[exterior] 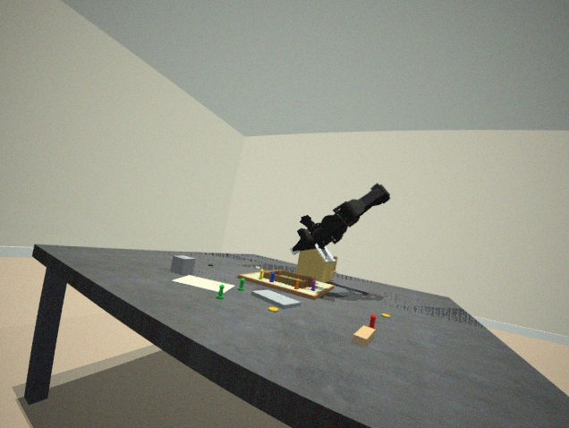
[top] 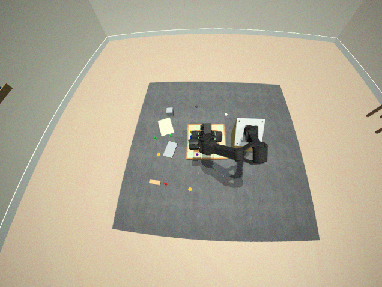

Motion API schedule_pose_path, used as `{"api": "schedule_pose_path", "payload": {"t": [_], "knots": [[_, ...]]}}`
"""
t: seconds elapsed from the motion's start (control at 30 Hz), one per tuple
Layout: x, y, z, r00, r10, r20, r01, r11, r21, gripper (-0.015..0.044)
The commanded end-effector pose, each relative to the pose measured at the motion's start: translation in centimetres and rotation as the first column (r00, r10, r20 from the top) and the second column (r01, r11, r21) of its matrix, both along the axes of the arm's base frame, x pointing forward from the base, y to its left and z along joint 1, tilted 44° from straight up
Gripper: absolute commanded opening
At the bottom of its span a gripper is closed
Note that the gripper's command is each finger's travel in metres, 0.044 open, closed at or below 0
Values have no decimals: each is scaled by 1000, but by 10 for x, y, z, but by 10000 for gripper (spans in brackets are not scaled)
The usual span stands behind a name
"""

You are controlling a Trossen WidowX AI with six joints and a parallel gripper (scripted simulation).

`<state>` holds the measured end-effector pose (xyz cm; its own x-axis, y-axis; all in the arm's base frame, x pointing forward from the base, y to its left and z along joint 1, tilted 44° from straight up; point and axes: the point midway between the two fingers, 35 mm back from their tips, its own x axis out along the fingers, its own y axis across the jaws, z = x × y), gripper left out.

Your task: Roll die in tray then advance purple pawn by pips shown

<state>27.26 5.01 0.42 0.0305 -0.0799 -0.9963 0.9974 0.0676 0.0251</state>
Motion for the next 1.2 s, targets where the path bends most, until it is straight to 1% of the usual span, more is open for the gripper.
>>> {"api": "schedule_pose_path", "payload": {"t": [0.0, 0.5, 0.77, 0.8, 0.9, 1.03, 1.07, 1.1, 1.17], "knots": [[-4, -2, 2, 1000, 5, -13, -5, 1000, -8, 0], [-3, -1, 1, 1000, 1, -13, -1, 1000, -4, 0], [-3, -1, 1, 1000, 1, -13, -1, 1000, -4, 210], [-3, -3, 4, 1000, 1, -13, -1, 1000, -4, 236], [-1, -27, 28, 1000, 5, -12, -5, 1000, -9, 315], [-1, -29, 30, 1000, 5, -12, -5, 1000, -9, 420], [-1, -28, 29, 1000, 7, -19, -7, 1000, 5, 440], [-2, -27, 23, 999, 14, -39, -12, 999, 46, 440], [-5, -22, 6, 995, 39, -95, -19, 978, 209, 440]]}}
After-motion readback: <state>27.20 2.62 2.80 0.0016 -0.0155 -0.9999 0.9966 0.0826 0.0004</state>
